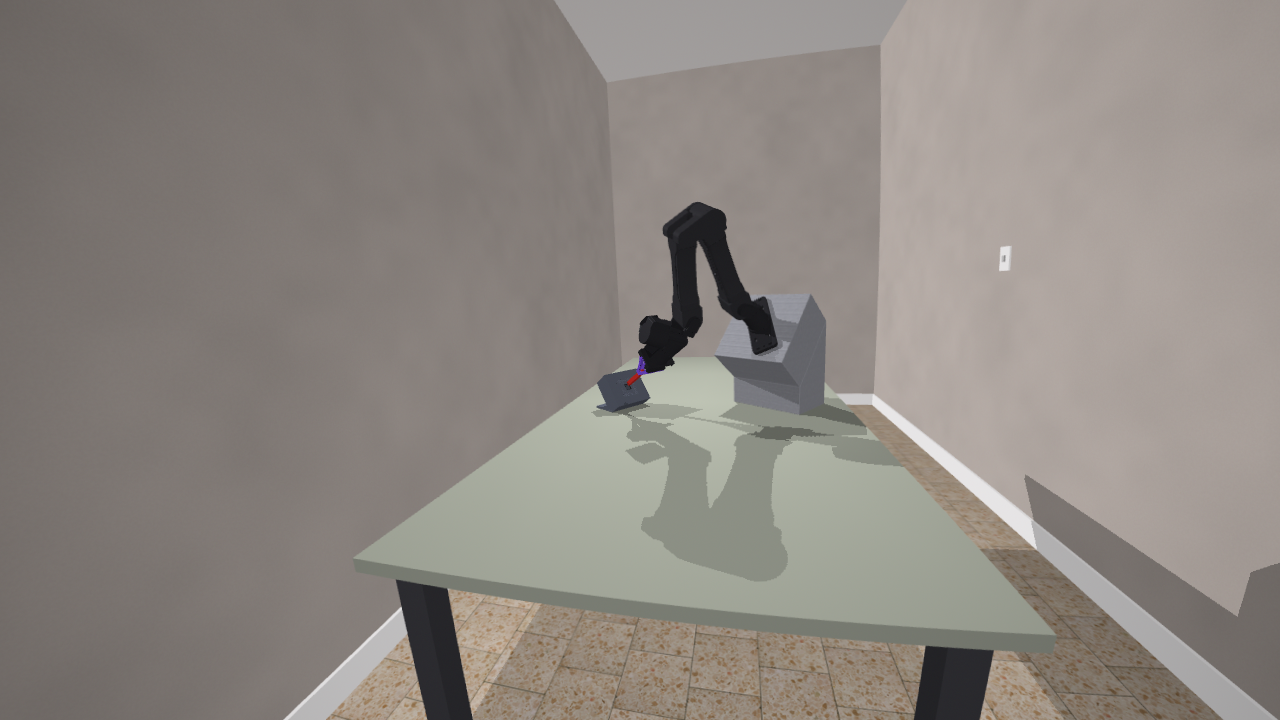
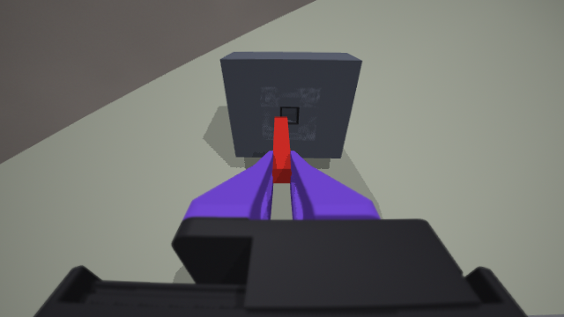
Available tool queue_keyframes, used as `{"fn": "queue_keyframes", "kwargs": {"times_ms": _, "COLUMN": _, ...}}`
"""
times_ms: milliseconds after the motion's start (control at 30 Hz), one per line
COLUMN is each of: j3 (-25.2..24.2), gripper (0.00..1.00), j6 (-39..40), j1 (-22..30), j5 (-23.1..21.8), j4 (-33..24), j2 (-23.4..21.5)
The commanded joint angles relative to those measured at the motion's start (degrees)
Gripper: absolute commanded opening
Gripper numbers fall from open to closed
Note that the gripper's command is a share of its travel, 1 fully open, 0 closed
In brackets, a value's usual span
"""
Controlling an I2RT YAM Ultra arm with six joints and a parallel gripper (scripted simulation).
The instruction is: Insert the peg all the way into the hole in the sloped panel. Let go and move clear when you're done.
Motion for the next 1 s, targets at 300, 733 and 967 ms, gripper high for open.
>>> {"fn": "queue_keyframes", "kwargs": {"times_ms": 300, "j3": 0.07, "gripper": 0.00, "j6": 0.02, "j1": -0.06, "j5": 0.16, "j4": 1.04, "j2": 0.66}}
{"fn": "queue_keyframes", "kwargs": {"times_ms": 733, "j3": -0.47, "gripper": 0.00, "j6": 0.81, "j1": 1.07, "j5": 2.38, "j4": -2.15, "j2": -1.49}}
{"fn": "queue_keyframes", "kwargs": {"times_ms": 967, "j3": -1.67, "gripper": 0.00, "j6": 0.87, "j1": 1.14, "j5": 2.46, "j4": -1.76, "j2": -2.21}}
